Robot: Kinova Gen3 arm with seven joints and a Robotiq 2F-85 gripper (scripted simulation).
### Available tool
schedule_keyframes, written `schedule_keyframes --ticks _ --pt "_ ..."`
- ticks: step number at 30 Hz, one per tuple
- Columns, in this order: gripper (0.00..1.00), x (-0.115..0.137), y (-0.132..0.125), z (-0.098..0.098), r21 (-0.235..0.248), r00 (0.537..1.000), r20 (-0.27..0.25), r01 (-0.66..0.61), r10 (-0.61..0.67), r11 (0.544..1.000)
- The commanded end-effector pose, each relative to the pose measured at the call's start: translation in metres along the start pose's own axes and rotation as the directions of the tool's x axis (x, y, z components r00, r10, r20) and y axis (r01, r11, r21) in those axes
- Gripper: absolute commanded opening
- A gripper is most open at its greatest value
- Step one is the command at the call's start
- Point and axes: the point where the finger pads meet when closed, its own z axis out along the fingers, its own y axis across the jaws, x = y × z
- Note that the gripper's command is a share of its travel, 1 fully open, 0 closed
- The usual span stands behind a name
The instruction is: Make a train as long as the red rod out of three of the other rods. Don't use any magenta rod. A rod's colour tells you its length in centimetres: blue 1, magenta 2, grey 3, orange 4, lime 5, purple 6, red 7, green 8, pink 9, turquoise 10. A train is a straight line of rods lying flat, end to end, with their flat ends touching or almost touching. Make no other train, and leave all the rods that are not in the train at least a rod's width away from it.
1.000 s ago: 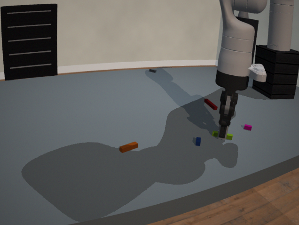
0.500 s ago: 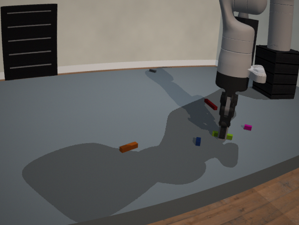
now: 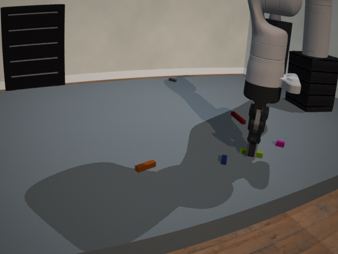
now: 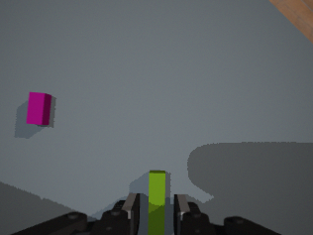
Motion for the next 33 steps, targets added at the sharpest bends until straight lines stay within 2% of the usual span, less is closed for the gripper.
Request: schedule_keyframes --ticks 1,11,12,33 --pt "0.24 -0.0002 0.0009 -0.0008 -0.002 1.000 0.000 0.000 0.000 1.000" --pt "0.24 -0.0002 0.0009 -0.0008 -0.002 1.000 0.000 0.000 0.000 1.000" --pt "0.05 -0.0002 0.0009 -0.0008 -0.002 1.000 0.000 0.000 0.000 1.000" --pt "0.05 -0.0002 0.0009 -0.0008 -0.002 1.000 0.000 0.000 0.000 1.000"
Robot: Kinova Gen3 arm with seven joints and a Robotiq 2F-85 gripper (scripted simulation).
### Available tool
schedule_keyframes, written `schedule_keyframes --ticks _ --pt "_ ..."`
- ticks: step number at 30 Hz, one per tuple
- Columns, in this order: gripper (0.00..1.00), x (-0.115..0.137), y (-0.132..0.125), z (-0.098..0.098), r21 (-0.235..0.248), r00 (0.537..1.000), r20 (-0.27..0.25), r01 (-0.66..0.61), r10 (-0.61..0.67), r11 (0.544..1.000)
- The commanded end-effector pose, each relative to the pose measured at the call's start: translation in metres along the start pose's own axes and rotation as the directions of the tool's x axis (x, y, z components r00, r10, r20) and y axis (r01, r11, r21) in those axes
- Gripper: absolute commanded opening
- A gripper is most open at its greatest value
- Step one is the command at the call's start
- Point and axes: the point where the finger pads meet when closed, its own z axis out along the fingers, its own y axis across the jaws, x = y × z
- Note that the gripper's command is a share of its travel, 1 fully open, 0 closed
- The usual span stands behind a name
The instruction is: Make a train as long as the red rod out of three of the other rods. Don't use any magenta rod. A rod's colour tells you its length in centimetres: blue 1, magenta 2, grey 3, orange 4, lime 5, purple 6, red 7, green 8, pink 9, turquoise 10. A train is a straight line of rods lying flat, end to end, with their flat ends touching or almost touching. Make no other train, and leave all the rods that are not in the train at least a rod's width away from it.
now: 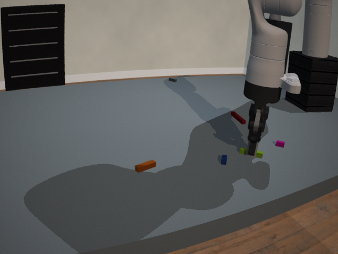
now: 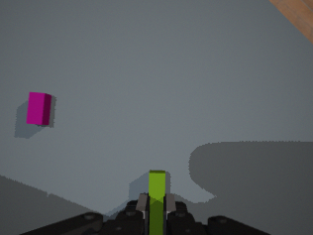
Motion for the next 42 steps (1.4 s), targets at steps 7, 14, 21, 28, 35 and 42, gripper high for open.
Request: schedule_keyframes --ticks 7,14,21,28,35,42 --pt "0.05 0.000 0.001 -0.001 -0.002 1.000 0.000 0.000 0.000 1.000" --pt "0.05 0.000 0.001 -0.001 -0.002 1.000 0.000 0.000 0.000 1.000" --pt "0.05 0.000 0.001 -0.028 -0.002 1.000 0.000 0.000 0.000 1.000" --pt "0.05 0.000 0.001 -0.065 -0.002 1.000 0.000 0.000 0.000 1.000" --pt "0.05 0.000 0.001 -0.099 -0.002 1.000 0.000 0.000 0.000 1.000" --pt "0.05 0.000 0.001 -0.101 -0.002 1.000 0.000 0.000 0.000 1.000"
